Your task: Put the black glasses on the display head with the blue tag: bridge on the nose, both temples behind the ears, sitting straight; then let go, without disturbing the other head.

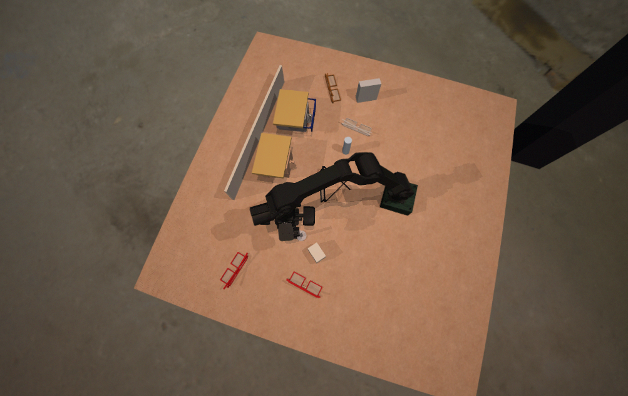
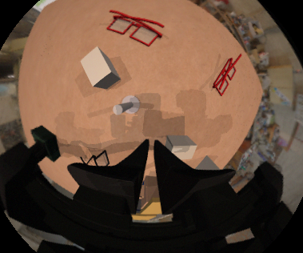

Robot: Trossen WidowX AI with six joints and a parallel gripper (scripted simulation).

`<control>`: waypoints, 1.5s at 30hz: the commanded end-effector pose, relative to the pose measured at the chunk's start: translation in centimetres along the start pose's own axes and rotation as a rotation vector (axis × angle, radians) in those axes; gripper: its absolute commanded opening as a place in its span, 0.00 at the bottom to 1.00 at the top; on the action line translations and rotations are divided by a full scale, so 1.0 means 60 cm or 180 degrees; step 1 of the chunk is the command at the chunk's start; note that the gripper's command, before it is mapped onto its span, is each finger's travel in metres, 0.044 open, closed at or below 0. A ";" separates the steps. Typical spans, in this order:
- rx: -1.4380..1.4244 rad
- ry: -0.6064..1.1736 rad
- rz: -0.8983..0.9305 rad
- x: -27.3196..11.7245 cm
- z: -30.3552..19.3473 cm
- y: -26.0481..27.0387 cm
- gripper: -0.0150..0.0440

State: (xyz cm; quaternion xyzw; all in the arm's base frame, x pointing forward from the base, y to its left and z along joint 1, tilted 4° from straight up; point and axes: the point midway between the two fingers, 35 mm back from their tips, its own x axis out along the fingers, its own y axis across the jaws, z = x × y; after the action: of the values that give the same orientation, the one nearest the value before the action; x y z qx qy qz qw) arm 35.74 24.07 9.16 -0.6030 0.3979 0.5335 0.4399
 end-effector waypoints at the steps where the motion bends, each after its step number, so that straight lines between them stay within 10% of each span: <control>1: -0.0015 -0.0045 -0.0014 0.004 0.091 0.025 0.25; 13: -0.0147 -0.0035 0.0168 0.004 0.377 0.246 0.25; 45: -0.0151 -0.0031 0.0172 0.062 0.387 0.258 0.25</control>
State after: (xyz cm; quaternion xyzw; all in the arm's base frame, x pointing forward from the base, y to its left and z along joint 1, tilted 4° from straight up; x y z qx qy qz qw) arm 14.63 41.76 3.53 -0.5982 0.3960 0.5595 0.4150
